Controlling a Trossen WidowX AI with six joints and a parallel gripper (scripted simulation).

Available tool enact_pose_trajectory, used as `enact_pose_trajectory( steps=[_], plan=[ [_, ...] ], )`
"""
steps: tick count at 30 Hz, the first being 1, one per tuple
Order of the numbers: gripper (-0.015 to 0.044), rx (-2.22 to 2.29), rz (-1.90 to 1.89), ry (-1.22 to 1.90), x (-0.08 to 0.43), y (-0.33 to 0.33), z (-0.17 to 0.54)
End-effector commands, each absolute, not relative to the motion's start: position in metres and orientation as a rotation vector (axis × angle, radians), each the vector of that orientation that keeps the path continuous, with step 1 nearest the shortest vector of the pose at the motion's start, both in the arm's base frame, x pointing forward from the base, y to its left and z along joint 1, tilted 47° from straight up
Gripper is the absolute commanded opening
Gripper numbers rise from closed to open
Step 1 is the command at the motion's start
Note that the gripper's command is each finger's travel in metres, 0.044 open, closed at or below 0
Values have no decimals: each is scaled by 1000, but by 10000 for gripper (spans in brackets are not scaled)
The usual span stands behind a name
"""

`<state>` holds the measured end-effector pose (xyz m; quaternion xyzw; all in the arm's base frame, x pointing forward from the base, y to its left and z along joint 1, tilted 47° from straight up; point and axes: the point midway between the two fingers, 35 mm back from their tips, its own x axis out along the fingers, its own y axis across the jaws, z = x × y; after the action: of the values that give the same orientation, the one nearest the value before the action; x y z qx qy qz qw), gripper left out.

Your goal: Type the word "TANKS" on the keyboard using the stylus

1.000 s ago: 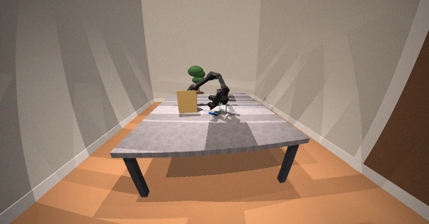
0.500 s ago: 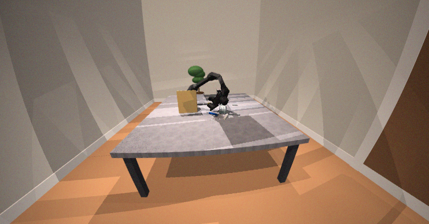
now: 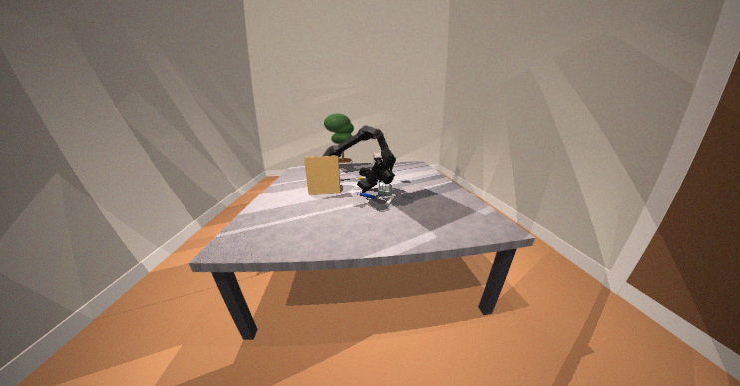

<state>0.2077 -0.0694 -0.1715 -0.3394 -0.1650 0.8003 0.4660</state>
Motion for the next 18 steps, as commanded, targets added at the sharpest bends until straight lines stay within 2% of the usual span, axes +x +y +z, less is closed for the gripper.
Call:
enact_pose_trajectory(
  steps=[1,18],
  plan=[
    [150,-828,1959,-402,208,-66,-174],
    [150,-828,1959,-402,208,-58,-182]
  ],
)
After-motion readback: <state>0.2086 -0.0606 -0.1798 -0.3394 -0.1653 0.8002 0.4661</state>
